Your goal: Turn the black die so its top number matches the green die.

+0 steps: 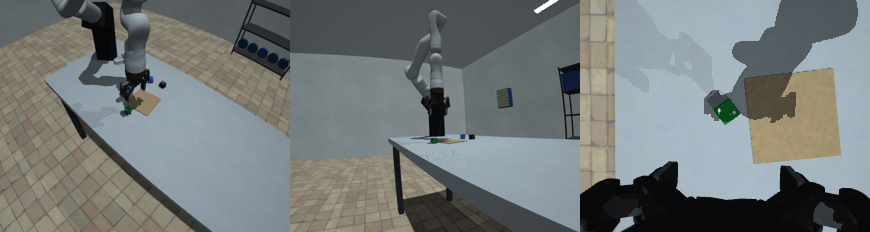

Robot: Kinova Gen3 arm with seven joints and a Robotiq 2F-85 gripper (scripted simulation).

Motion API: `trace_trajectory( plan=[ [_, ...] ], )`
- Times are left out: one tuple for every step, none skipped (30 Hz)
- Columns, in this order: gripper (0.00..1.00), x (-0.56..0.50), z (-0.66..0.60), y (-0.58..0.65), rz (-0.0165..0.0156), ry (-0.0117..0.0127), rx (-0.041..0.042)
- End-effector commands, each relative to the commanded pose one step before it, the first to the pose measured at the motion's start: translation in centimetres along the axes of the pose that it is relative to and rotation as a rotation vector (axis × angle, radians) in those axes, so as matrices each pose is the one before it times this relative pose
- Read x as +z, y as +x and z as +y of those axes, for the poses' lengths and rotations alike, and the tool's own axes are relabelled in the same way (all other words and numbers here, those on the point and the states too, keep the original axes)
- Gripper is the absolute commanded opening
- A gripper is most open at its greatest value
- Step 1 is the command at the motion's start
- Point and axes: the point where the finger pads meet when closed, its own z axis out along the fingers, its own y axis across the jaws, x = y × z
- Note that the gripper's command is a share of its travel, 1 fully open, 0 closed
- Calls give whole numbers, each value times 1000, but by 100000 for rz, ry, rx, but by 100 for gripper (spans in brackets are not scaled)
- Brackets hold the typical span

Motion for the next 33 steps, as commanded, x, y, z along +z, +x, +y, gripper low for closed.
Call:
trace_trajectory(
  plan=[
    [100,-48,48,-39,-131,-83,-66],
    [100,0,0,0,0,0,0],
    [100,0,0,0,0,0,0],
    [100,0,0,0,0,0,0],
    [100,0,0,0,0,0,0],
    [100,0,0,0,0,0,0],
    [100,1,0,0,0,0,0],
    [100,8,0,0,-1,0,0],
    [100,20,0,0,-3,1,1],
    [100,38,0,0,-6,1,1],
    [100,58,-1,1,-10,2,2],
    [100,82,-1,1,-14,2,2],
    [100,107,-1,2,-18,2,1],
    [100,134,-2,3,-22,2,0],
    [100,178,-2,2,-5,1,2],
    [100,213,-3,4,0,0,0],
    [100,246,-3,4,0,0,0],
    [100,277,-4,5,0,0,-1],
    [100,0,0,0,0,0,0],
    [100,0,0,0,0,0,0],
    [100,311,-4,5,0,0,1],
    [100,341,-4,6,0,0,-1],
    [100,370,-5,7,0,-1,-1],
    [100,402,-5,6,0,0,1],
    [100,428,-5,7,0,0,0],
    [100,453,-6,7,0,0,0],
    [100,475,-6,8,0,0,0],
    [100,494,-6,8,0,0,0],
    [100,509,-6,8,0,0,0],
    [100,518,-7,9,0,0,0],
    [100,522,-7,9,0,0,0],
    [100,518,-7,9,0,0,0],
    [100,509,-6,8,0,0,0]
  ],
)
